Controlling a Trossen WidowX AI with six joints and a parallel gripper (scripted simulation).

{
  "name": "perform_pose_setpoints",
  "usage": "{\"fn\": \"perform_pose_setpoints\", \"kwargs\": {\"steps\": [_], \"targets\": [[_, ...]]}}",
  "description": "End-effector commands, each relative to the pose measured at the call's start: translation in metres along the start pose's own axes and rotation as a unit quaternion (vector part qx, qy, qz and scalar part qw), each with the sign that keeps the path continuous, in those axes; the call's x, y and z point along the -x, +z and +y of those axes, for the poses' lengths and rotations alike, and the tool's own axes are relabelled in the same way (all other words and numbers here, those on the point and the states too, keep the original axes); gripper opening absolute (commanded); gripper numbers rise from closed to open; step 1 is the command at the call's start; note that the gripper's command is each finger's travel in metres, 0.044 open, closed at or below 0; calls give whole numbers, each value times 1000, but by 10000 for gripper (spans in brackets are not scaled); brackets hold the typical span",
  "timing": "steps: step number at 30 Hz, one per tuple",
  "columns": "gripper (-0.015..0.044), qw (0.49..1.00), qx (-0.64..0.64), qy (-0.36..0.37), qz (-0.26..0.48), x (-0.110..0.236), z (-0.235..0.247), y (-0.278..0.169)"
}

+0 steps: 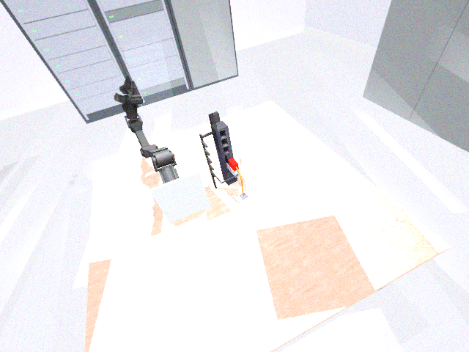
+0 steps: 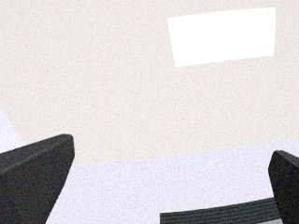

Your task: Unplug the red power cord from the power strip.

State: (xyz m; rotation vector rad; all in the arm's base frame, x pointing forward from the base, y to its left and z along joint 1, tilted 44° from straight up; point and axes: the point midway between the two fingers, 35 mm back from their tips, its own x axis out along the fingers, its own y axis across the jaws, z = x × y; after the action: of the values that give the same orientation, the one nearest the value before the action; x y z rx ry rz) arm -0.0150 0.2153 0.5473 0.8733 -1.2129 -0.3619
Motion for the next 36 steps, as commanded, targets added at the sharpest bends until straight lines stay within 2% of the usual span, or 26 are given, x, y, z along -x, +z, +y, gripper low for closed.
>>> {"fn": "perform_pose_setpoints", "kwargs": {"steps": [1,6,9,17,23,29,36], "targets": [[374,1000,0,-4,1,-3,-2,1],[243,995,-9,-96,25,-68,-41,17],[164,991,-10,-125,37,-90,-55,21],[160,964,-16,-246,99,-173,-129,30],[160,930,-16,-332,156,-219,-197,25],[160,883,-12,-413,222,-249,-273,6],[160,813,-14,-497,304,-266,-363,-28]]}}
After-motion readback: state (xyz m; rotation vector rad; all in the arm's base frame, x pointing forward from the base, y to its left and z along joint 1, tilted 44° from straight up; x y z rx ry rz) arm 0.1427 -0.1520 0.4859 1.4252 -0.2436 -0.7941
